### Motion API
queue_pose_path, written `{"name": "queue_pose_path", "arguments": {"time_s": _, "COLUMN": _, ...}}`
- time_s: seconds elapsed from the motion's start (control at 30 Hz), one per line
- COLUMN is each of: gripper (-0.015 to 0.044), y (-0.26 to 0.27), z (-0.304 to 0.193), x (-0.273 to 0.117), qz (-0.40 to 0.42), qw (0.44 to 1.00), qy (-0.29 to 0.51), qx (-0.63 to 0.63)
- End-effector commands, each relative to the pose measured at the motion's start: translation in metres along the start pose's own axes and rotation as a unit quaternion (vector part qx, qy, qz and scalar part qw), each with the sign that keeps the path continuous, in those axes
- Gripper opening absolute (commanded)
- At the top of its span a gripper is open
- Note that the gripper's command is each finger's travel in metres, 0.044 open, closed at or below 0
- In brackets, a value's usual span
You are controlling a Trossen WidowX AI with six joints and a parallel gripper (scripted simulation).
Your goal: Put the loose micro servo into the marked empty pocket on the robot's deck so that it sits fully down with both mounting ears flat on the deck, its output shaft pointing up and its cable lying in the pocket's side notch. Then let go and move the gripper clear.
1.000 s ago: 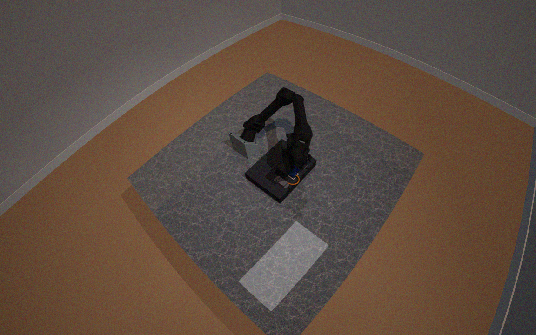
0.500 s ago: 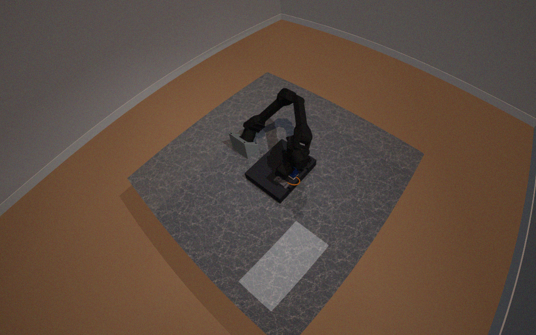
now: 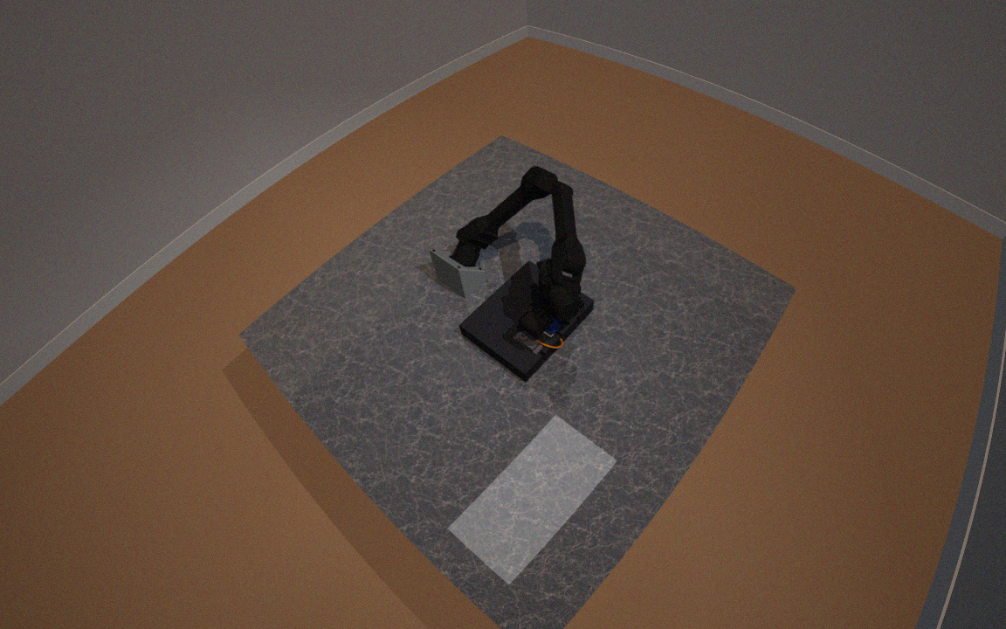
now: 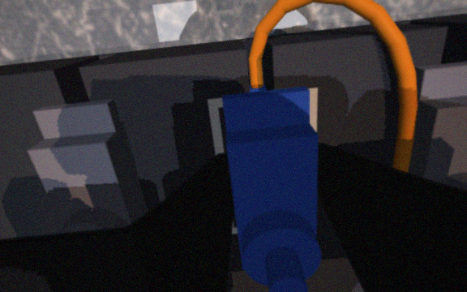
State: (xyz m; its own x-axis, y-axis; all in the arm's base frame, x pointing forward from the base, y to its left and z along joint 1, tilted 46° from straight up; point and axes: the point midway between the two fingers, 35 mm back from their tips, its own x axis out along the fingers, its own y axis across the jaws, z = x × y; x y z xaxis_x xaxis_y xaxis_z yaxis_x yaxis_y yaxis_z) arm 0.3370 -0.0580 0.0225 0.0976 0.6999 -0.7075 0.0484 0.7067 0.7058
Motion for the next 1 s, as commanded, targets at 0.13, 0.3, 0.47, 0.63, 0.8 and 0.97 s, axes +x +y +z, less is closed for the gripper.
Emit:
{"name": "queue_pose_path", "arguments": {"time_s": 0.13, "gripper": 0.0000, "y": 0.000, "z": 0.000, "x": 0.008, "qz": 0.002, "qw": 1.000, "qy": -0.001, "qx": 0.004}}
{"name": "queue_pose_path", "arguments": {"time_s": 0.3, "gripper": 0.0000, "y": 0.000, "z": 0.000, "x": 0.013, "qz": 0.002, "qw": 1.000, "qy": -0.001, "qx": 0.004}}
{"name": "queue_pose_path", "arguments": {"time_s": 0.47, "gripper": 0.0079, "y": 0.000, "z": 0.000, "x": 0.013, "qz": 0.002, "qw": 1.000, "qy": -0.001, "qx": 0.004}}
{"name": "queue_pose_path", "arguments": {"time_s": 0.63, "gripper": 0.0187, "y": 0.000, "z": 0.000, "x": 0.013, "qz": 0.002, "qw": 1.000, "qy": -0.001, "qx": 0.004}}
{"name": "queue_pose_path", "arguments": {"time_s": 0.8, "gripper": 0.0187, "y": 0.001, "z": -0.003, "x": -0.018, "qz": 0.001, "qw": 1.000, "qy": -0.001, "qx": 0.005}}
{"name": "queue_pose_path", "arguments": {"time_s": 0.97, "gripper": 0.0187, "y": 0.000, "z": -0.007, "x": -0.022, "qz": 0.001, "qw": 1.000, "qy": -0.001, "qx": 0.005}}
